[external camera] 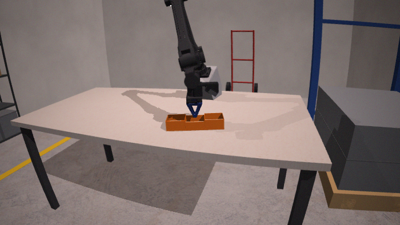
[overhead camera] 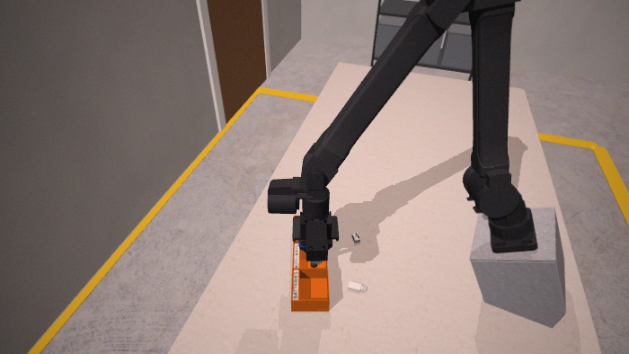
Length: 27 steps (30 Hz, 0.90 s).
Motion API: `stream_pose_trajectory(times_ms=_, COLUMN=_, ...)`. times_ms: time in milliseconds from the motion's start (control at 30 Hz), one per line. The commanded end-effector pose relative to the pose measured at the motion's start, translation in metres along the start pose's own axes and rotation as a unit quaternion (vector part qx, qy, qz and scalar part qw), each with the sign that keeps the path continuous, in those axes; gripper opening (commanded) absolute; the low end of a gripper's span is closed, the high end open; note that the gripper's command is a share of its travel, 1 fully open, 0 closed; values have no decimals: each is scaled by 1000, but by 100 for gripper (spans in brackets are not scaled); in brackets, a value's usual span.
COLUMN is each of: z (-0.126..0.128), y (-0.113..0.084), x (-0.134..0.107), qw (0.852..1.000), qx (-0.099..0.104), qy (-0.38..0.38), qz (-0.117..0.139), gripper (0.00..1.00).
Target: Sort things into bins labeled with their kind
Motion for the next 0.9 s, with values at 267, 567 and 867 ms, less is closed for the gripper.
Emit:
stream_pose_trajectory(times_ms=267, z=-22, y=-38, x=0, qw=999, qx=-36, qy=7, qz=-2, gripper=30)
stream_pose_trajectory(times_ms=567, z=-23, y=-44, x=-3, qw=999, qx=-36, qy=9, qz=0, gripper=30)
stream_pose_trajectory(times_ms=867, z=-22, y=-69, x=0, qw=999, qx=-38, qy=7, qz=-2, gripper=100)
Point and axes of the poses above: the point where the finger pads meet when closed, its own y axis out along the fingers, its own z axis across the jaws, x = y × z, the point moved 10 cm from there along -y, back along the fingers, and after that the axes turned 1 degree about y, right-handed, at the moved point
